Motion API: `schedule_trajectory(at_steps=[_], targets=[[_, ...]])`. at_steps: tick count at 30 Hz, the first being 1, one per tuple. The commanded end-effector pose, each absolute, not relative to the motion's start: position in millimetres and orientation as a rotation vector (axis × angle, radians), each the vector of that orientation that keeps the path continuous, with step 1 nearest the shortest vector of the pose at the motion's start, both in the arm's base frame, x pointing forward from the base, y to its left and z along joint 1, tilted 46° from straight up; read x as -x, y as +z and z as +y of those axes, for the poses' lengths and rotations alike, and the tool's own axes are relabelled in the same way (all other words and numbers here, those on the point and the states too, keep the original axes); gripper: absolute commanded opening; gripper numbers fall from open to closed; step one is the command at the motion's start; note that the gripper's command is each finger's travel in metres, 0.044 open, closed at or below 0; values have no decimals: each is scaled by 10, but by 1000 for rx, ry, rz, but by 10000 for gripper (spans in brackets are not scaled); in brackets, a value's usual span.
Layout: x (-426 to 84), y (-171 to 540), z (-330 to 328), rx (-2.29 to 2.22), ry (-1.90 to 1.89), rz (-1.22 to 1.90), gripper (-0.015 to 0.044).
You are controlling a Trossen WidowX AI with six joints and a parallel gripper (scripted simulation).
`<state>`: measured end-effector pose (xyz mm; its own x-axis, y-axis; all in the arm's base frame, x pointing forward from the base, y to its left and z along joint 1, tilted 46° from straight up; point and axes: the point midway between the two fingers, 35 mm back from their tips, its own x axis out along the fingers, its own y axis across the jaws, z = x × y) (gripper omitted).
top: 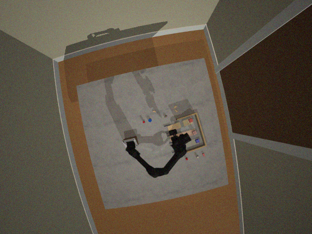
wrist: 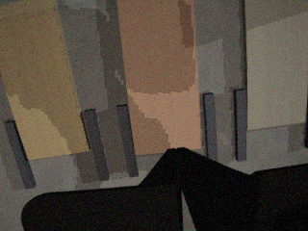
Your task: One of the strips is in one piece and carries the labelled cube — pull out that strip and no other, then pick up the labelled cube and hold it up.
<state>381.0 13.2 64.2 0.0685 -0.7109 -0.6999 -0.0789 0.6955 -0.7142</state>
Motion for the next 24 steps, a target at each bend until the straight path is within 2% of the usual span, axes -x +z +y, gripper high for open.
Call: schedule_trajectory(at_steps=[1,24], targets=[[-3820,596,97,691,-542,1453,0],[-3851,331,-175,691,-542,1452,0]])
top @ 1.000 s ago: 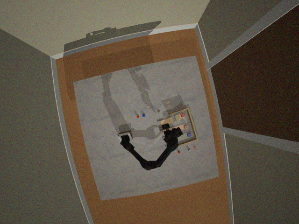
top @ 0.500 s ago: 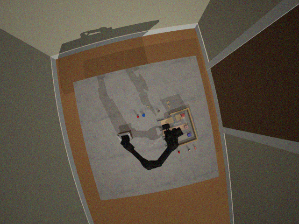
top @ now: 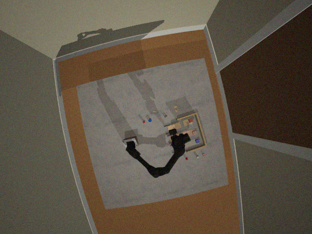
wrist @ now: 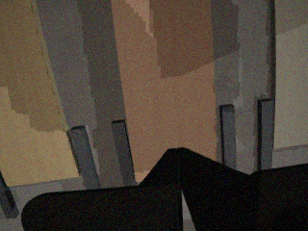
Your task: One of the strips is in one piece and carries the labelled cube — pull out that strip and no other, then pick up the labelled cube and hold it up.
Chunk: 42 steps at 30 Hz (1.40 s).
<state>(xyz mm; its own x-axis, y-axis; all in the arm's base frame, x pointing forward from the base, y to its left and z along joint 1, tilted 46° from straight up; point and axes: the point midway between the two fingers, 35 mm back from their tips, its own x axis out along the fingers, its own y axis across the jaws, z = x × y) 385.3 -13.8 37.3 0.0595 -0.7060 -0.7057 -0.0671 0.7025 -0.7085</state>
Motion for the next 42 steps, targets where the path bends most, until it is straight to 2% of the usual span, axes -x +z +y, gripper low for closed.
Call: schedule_trajectory(at_steps=[1,42], targets=[[-3852,320,-187,691,-542,1452,0],[-3841,166,-378,693,-545,1452,0]])
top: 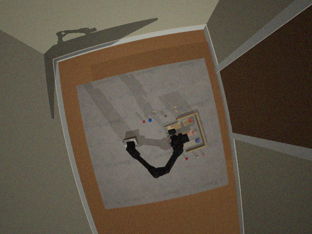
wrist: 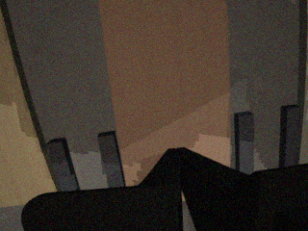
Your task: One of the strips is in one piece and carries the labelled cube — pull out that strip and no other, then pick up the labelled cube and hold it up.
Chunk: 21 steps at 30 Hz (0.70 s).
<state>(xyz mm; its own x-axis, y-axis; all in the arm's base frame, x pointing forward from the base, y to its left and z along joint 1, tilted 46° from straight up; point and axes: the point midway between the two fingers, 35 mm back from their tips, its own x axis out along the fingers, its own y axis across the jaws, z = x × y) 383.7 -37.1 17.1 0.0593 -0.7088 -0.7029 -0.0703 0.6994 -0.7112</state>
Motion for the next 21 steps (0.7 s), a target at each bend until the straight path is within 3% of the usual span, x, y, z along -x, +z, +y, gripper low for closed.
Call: schedule_trajectory(at_steps=[1,21], targets=[[-3841,166,-379,693,-545,1452,0],[-3847,153,-394,693,-545,1452,0]])
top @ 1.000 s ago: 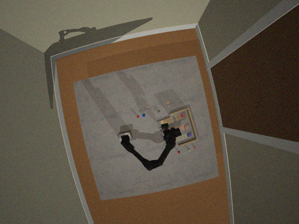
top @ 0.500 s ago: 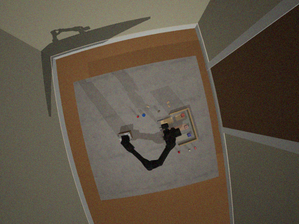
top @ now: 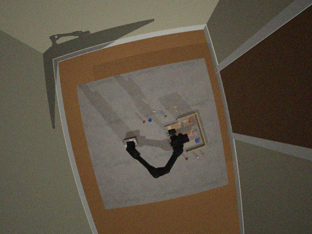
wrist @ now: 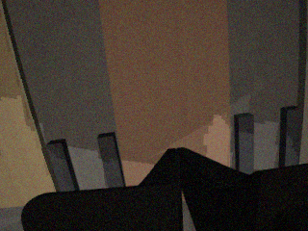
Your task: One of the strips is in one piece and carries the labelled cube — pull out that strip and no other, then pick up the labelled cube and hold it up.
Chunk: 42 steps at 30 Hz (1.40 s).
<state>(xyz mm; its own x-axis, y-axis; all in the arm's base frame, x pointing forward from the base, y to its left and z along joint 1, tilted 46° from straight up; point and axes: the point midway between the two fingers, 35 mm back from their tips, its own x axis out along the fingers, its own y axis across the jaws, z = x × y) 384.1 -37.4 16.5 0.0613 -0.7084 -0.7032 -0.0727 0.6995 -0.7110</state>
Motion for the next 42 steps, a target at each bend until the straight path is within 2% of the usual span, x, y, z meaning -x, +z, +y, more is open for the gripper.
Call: schedule_trajectory(at_steps=[1,42], targets=[[-3848,153,-395,693,-545,1452,0],[-3341,149,-463,694,-544,1454,0]])
